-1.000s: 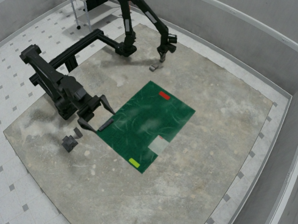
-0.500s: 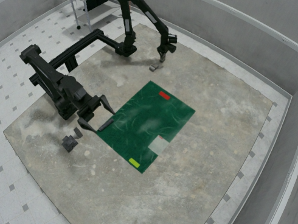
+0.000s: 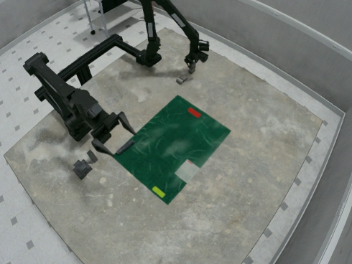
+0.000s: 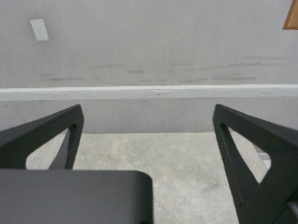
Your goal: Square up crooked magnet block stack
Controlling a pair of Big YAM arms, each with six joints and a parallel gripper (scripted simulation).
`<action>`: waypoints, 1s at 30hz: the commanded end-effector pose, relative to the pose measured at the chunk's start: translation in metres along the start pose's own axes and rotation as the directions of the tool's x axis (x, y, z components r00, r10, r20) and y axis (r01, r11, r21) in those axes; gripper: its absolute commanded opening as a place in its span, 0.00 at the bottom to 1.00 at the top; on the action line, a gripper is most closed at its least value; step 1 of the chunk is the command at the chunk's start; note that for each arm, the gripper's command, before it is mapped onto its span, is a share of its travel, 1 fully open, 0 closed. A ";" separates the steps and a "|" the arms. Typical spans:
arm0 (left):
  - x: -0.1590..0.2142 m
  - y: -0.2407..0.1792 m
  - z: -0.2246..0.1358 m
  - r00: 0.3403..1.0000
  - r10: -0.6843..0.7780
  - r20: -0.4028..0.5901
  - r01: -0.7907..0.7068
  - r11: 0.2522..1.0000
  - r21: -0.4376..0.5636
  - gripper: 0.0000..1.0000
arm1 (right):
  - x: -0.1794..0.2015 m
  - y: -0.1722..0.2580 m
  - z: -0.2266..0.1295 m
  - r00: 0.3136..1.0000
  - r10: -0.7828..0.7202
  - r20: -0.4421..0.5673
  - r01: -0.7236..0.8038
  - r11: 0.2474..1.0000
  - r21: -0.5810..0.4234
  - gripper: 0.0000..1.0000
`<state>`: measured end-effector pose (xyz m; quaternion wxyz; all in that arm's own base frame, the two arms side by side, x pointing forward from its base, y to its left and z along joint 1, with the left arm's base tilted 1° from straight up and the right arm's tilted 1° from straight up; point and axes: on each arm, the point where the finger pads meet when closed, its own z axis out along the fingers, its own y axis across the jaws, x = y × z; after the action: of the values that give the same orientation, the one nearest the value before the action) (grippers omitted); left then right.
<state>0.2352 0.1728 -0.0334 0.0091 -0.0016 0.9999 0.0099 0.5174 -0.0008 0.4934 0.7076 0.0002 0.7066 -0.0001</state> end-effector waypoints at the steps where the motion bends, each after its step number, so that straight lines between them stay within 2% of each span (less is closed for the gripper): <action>1: -0.010 0.009 -0.005 1.000 -0.014 0.016 0.014 1.000 -0.011 0.79 | -0.022 -0.006 0.003 1.000 0.014 0.026 -0.014 1.000 0.010 1.00; 11: -0.010 0.009 -0.005 1.000 -0.014 0.016 0.014 1.000 -0.011 0.79 | -0.022 -0.006 0.003 1.000 0.014 0.026 -0.014 1.000 0.010 1.00; 14: -0.001 0.001 0.018 1.000 0.009 0.003 -0.009 1.000 0.003 0.79 | -0.022 -0.006 0.003 1.000 0.014 0.026 -0.014 1.000 0.010 1.00; 20: -0.027 0.018 -0.004 0.998 -0.003 0.061 0.006 0.999 -0.039 0.79 | -0.022 -0.006 0.003 1.000 0.014 0.026 -0.014 1.000 0.010 1.00; 24: -0.002 -0.001 0.014 1.000 -0.005 0.002 0.005 1.000 0.003 0.79 | -0.022 -0.006 0.003 1.000 0.014 0.026 -0.014 1.000 0.010 1.00; 30: -0.019 0.011 -0.001 0.999 -0.007 0.047 0.008 1.000 -0.027 0.79 | -0.022 -0.006 0.003 1.000 0.014 0.026 -0.014 1.000 0.010 1.00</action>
<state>0.2349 0.1725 -0.0454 0.0068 0.0000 0.9999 0.0080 0.5174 -0.0008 0.4934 0.7076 0.0002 0.7066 -0.0001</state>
